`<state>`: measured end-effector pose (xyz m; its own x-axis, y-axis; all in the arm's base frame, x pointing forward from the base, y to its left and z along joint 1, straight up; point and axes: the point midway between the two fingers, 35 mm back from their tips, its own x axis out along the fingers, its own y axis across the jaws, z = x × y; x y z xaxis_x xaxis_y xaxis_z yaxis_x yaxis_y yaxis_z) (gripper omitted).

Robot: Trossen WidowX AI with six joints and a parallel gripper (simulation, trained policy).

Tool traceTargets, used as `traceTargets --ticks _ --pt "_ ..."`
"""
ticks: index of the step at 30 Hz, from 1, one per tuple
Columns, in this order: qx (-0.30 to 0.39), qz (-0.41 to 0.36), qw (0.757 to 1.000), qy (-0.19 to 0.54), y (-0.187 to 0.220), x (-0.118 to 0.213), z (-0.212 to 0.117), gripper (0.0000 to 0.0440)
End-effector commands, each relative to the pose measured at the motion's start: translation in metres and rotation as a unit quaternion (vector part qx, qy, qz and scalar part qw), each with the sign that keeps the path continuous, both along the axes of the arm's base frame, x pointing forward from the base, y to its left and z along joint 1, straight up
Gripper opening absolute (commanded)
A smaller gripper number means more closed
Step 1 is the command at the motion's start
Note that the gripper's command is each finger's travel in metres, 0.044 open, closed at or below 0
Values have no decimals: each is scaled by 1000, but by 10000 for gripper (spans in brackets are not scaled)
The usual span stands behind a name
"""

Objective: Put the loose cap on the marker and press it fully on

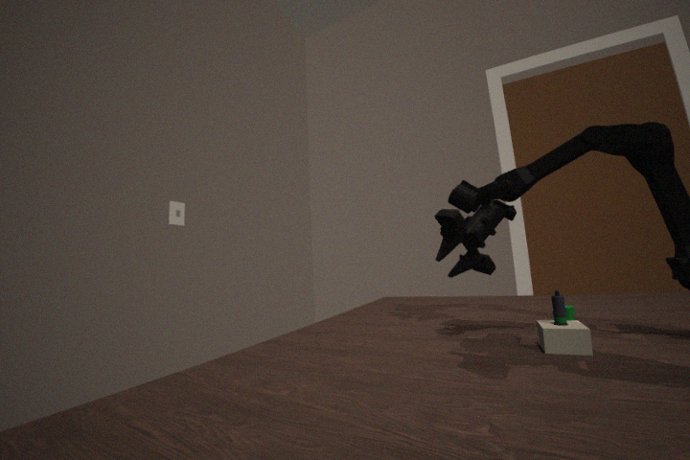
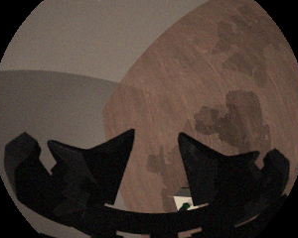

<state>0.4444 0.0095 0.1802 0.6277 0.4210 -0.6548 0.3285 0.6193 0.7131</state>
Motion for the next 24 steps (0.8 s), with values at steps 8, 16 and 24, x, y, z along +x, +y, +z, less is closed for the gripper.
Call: traceTargets --ticks 8,16,24 --pt "-18 -25 999 40 -11 -26 5 264" --pt "-32 -39 996 70 -18 -45 5 278" --pt "-46 -52 992 103 -25 -64 3 290"
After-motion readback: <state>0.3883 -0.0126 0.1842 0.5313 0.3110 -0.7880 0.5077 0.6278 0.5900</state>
